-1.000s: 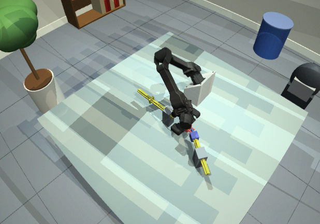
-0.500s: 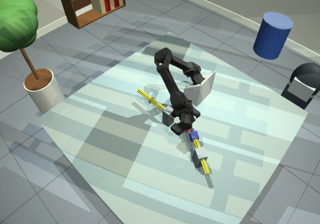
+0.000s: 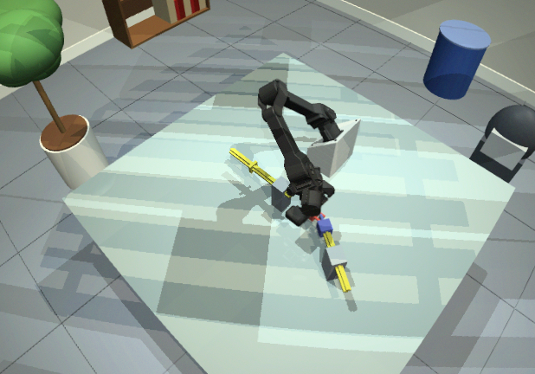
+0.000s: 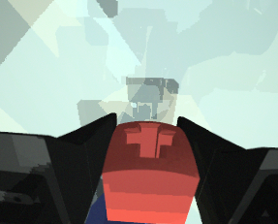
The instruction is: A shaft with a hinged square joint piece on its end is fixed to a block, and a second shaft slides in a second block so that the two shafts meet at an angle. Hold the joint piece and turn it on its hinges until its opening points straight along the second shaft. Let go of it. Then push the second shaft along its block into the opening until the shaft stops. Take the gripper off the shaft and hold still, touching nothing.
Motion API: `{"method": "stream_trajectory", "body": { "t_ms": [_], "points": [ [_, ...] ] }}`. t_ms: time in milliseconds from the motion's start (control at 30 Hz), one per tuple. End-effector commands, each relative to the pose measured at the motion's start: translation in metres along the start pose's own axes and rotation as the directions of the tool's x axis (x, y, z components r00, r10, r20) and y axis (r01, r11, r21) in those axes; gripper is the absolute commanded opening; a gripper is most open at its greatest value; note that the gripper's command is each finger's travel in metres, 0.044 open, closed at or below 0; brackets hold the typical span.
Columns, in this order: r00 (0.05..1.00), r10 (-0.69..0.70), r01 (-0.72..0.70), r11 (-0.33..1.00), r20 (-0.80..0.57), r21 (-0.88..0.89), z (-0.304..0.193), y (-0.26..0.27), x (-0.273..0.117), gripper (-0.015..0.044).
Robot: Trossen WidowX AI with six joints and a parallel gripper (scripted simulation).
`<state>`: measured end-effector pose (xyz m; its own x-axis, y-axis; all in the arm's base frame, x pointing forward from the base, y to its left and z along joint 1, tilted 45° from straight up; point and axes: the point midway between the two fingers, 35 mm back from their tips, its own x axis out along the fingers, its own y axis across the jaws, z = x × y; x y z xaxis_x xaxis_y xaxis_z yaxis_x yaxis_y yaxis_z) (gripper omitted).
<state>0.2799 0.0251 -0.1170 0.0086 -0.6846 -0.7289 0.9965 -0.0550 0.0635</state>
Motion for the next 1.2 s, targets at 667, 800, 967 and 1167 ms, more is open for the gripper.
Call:
{"method": "stream_trajectory", "body": {
  "t_ms": [667,800,967,1167],
  "points": [
    [0.999,-0.002,0.002,1.000,-0.039,-0.005,0.001,-0.001,-0.013,0.0440],
    [0.997,-0.003,0.002,1.000,-0.077,-0.011,0.002,-0.002,-0.027,0.0440],
    [0.997,-0.004,0.001,0.999,-0.077,-0.033,0.001,-0.001,-0.028,0.0440],
    [0.998,-0.006,-0.011,0.973,-0.069,-0.231,-0.002,0.002,-0.045,0.0440]
  ]
}}
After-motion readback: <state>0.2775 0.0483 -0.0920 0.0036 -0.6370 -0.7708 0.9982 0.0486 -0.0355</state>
